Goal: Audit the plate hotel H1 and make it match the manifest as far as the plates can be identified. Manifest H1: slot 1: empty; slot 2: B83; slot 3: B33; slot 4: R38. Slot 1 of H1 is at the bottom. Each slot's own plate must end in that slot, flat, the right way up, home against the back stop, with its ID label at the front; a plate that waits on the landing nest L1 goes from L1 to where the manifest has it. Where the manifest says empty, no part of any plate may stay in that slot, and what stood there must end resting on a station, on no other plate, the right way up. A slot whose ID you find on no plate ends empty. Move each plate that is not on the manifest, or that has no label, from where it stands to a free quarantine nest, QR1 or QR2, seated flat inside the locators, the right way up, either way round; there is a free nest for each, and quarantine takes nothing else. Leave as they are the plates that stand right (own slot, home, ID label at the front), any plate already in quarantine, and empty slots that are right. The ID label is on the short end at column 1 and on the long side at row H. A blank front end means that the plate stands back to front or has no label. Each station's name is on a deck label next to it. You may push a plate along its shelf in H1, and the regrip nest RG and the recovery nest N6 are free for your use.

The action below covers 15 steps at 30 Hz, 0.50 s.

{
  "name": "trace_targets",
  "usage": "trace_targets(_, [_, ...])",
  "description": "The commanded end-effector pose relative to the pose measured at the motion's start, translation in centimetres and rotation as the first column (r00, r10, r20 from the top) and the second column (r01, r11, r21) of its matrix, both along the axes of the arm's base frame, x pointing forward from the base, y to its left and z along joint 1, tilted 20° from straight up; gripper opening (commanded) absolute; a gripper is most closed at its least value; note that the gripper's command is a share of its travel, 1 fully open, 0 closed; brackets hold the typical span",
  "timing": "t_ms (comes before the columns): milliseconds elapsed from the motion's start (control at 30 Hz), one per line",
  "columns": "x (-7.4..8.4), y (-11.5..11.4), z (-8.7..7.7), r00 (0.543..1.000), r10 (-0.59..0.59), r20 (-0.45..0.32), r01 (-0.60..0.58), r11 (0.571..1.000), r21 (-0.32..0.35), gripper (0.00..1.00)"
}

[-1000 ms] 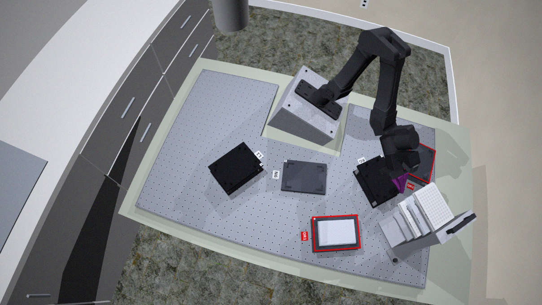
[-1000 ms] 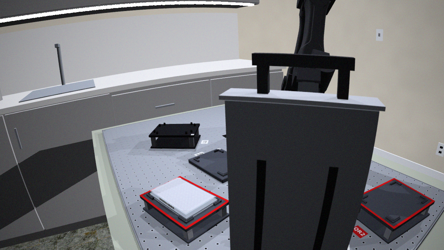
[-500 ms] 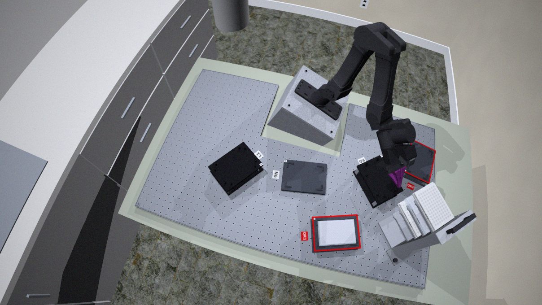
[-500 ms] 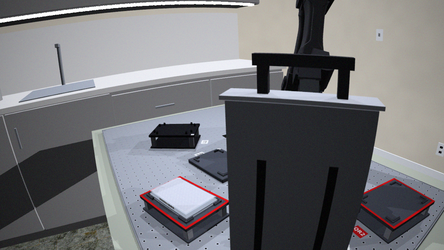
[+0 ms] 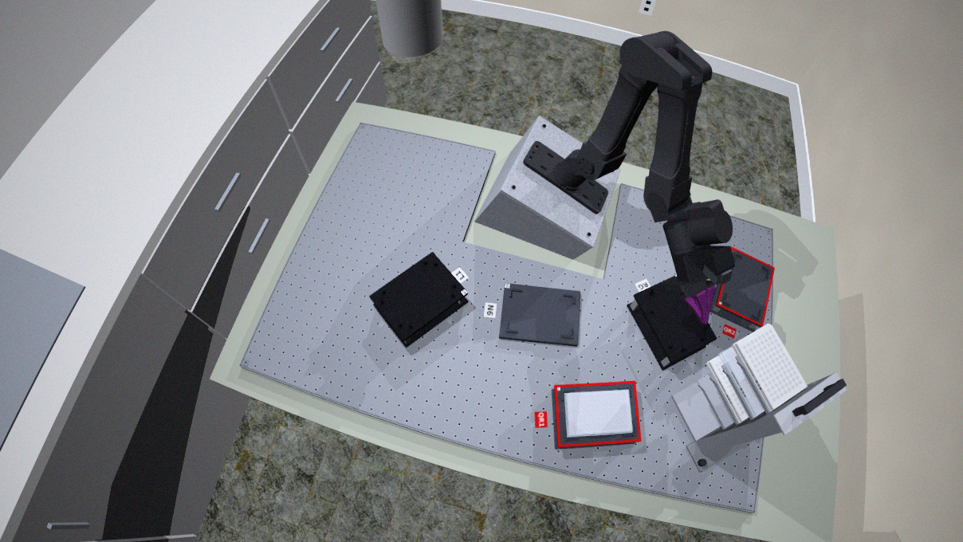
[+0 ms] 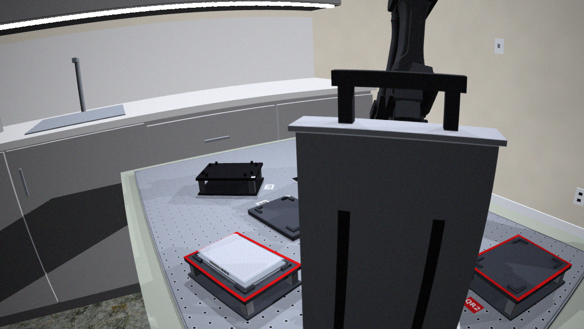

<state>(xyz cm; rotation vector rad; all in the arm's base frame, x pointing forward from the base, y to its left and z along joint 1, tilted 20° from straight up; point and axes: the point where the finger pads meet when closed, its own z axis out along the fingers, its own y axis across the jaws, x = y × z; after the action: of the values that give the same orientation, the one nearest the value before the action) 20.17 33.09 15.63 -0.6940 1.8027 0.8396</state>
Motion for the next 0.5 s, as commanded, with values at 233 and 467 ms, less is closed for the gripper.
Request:
trace_targets(233, [-1.1,-1.7,0.2,1.0,-0.015,0.004,0.015,1.0,0.017,0.0])
trace_targets(467, [-1.7,-2.2,0.0,1.0,-0.013,0.004,0.013,1.0,0.017,0.0])
